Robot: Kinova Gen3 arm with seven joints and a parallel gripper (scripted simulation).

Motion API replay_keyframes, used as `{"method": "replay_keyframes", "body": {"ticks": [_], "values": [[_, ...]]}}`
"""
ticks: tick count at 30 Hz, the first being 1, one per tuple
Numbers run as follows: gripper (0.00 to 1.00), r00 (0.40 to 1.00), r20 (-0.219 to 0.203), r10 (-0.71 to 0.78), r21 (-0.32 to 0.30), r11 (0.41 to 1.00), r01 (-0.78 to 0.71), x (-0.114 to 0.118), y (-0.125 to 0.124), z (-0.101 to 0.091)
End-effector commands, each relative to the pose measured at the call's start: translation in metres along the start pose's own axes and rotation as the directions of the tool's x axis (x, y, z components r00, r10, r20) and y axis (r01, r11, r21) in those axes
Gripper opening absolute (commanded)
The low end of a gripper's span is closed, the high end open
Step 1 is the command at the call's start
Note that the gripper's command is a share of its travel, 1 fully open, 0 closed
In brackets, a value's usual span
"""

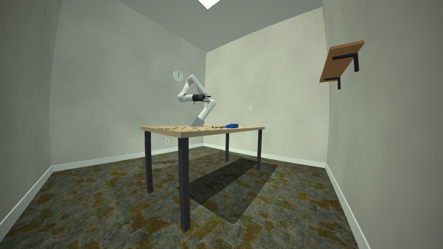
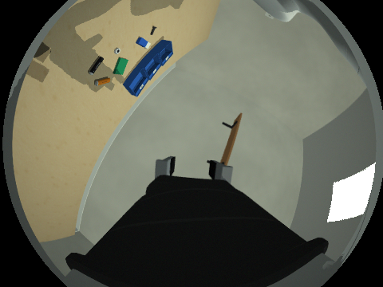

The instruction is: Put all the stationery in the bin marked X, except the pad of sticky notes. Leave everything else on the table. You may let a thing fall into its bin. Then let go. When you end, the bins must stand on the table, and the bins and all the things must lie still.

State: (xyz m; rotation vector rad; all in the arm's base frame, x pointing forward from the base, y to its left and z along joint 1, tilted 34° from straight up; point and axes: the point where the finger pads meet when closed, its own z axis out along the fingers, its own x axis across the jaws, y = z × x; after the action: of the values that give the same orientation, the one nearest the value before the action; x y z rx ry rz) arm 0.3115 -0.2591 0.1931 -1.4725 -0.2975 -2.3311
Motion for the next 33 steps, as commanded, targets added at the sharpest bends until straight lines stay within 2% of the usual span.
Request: {"method": "replay_keyframes", "body": {"ticks": [1,17,18,28,31,32,33], "values": [[1.00,1.000,0.000,-0.002,0.000,1.000,0.002,0.001,0.000,0.000],[1.00,1.000,0.000,-0.002,0.000,1.000,0.002,0.001,0.000,0.000],[0.31,1.000,0.000,-0.002,0.000,1.000,0.002,-0.007,-0.002,0.000],[0.31,1.000,0.000,-0.002,0.000,1.000,0.002,-0.085,-0.031,0.002],[0.31,1.000,0.000,-0.002,0.000,1.000,0.002,-0.086,-0.031,0.002],[0.31,0.999,0.032,-0.022,0.033,0.999,0.021,-0.083,-0.038,0.006],[0.31,0.999,0.032,-0.022,0.033,0.999,0.021,-0.083,-0.038,0.006]]}}
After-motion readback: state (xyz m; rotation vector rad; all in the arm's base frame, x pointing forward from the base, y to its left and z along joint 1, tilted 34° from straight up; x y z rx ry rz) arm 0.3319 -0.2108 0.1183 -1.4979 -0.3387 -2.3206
